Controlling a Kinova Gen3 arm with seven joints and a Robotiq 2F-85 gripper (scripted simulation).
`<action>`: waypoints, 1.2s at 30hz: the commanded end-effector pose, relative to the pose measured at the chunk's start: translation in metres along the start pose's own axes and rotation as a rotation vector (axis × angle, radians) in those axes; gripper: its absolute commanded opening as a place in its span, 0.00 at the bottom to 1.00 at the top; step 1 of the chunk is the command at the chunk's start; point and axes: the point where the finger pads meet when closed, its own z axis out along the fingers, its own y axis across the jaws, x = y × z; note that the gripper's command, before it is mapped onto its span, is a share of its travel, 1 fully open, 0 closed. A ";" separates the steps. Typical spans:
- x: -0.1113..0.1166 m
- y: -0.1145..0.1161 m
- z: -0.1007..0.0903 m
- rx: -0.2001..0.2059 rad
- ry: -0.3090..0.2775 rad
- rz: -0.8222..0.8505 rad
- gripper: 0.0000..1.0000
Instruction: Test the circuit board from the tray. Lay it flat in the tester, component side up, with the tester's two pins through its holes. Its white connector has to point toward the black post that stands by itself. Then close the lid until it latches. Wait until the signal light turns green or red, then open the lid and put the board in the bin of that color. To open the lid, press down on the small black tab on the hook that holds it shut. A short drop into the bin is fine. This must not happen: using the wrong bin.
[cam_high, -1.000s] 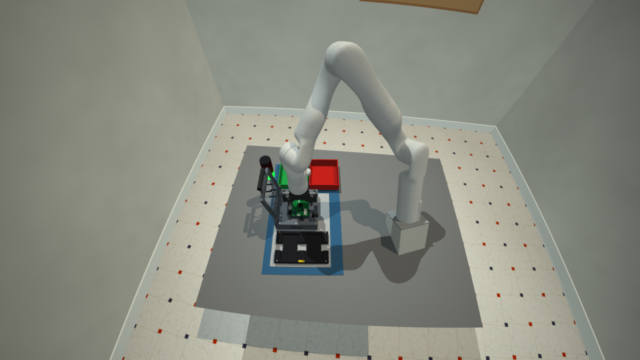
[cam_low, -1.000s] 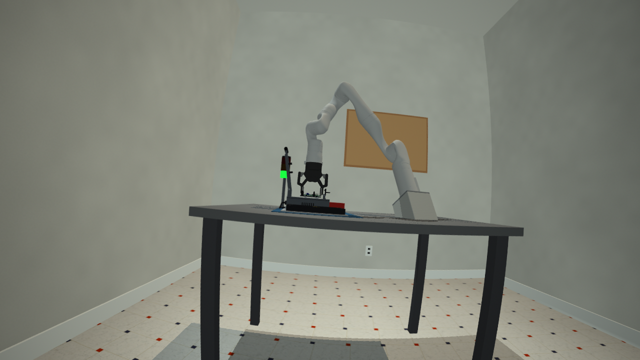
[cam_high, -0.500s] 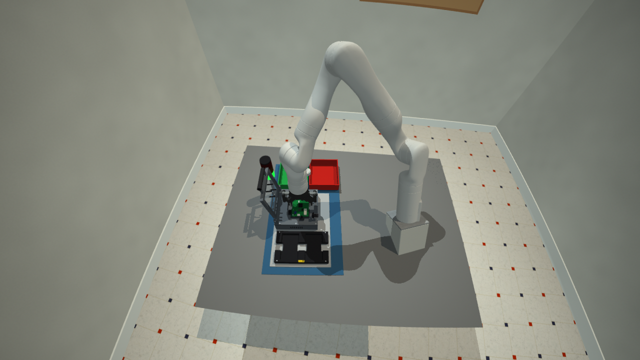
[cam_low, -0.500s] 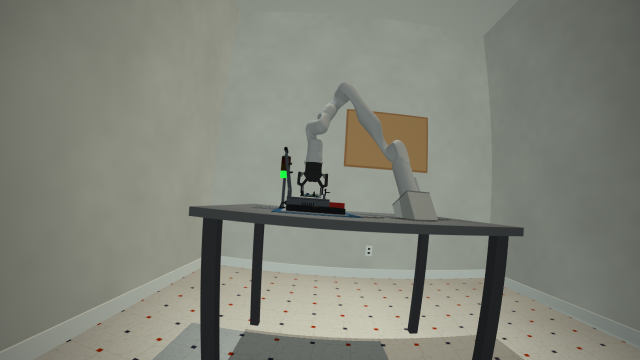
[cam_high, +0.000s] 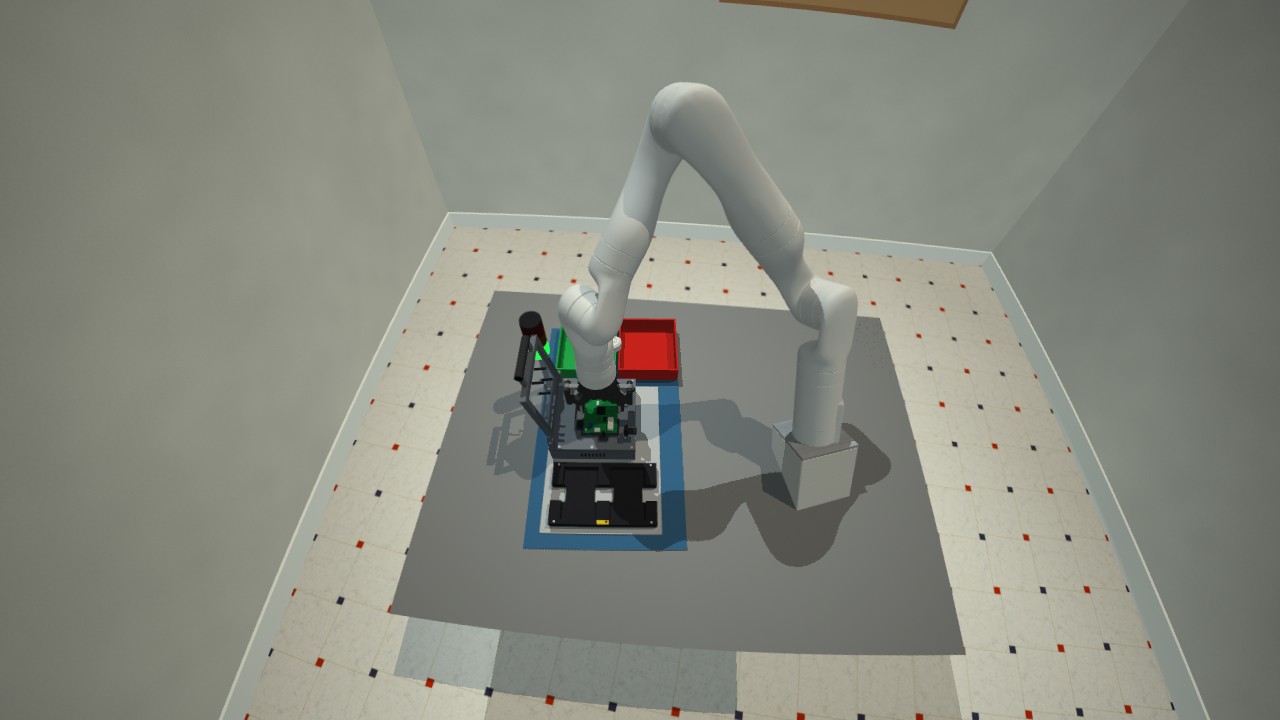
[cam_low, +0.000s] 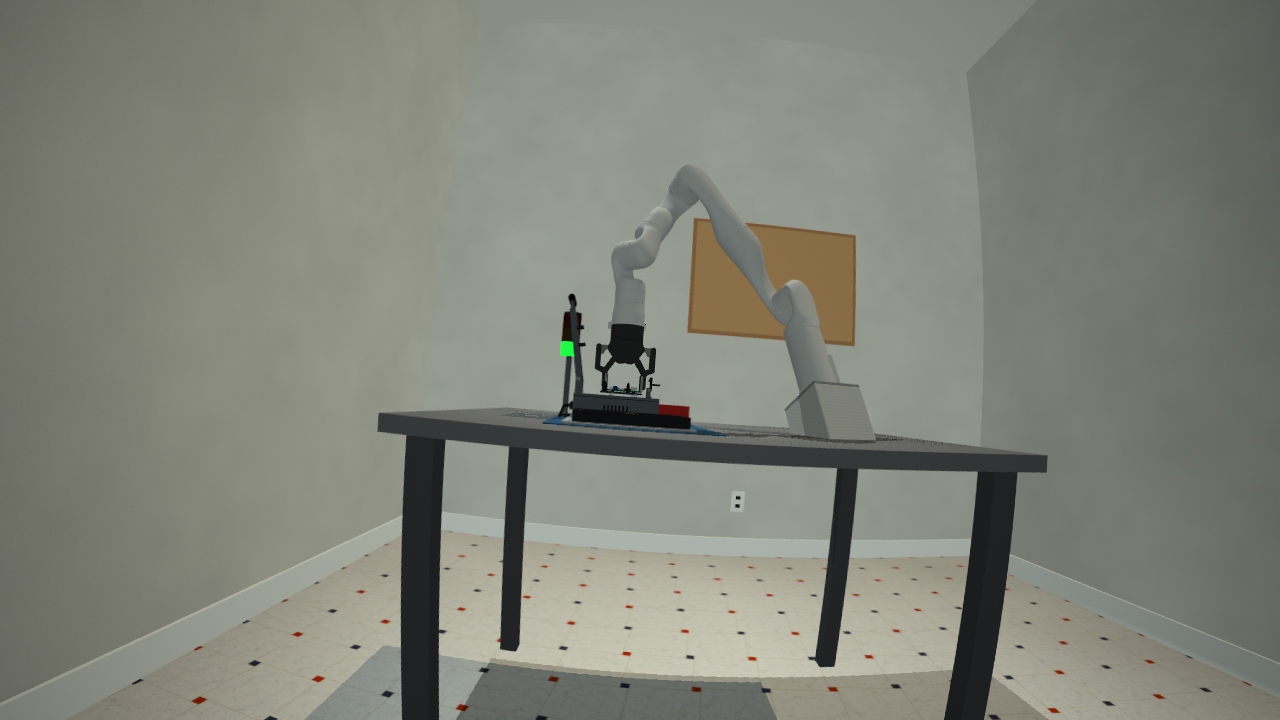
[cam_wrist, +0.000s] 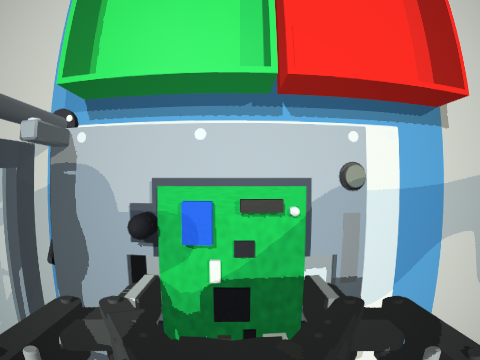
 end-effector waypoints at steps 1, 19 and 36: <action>0.000 0.000 -0.001 0.002 -0.001 0.000 0.83; 0.000 0.000 -0.001 0.002 -0.001 0.000 0.77; 0.000 0.000 -0.001 0.002 -0.001 0.000 0.77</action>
